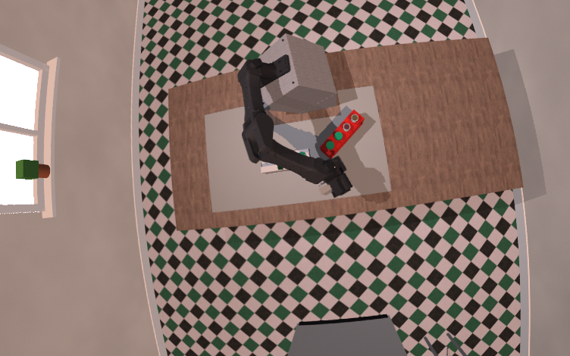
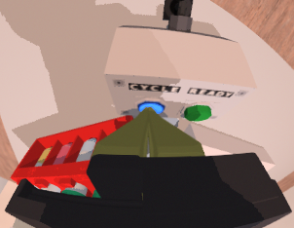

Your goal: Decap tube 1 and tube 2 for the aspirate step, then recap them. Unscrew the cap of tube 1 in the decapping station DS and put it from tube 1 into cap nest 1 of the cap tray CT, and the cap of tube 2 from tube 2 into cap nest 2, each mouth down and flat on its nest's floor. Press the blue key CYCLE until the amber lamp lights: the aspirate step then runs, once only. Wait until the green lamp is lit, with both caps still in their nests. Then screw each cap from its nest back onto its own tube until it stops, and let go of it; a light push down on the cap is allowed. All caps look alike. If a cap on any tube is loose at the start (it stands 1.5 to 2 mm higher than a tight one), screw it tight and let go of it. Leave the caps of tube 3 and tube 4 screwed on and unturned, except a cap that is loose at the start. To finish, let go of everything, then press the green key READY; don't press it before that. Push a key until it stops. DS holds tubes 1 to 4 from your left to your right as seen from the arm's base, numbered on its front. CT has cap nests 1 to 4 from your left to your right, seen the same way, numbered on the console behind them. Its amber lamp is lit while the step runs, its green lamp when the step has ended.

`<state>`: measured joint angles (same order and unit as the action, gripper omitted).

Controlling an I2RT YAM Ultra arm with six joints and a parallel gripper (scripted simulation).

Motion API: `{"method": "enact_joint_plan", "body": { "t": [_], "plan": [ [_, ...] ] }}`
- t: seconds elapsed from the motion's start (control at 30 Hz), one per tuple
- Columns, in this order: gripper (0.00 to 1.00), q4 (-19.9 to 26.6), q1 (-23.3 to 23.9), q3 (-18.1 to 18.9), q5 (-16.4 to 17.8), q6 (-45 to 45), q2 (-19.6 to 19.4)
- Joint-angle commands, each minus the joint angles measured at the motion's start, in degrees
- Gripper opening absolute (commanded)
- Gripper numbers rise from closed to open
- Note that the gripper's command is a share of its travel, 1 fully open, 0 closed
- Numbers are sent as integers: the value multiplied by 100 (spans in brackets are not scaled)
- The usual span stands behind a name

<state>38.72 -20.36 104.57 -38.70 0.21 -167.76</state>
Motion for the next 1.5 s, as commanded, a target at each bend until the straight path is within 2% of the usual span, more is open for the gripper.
{"method": "enact_joint_plan", "body": {
  "t": [0.0, 1.07, 1.47],
  "plan": [
    [0, -81, -27, 15, -10, -3, 14],
    [0, -81, -27, 15, -10, -3, 14],
    [0, 429, -276, 40, 43, 307, 307]
  ]
}}
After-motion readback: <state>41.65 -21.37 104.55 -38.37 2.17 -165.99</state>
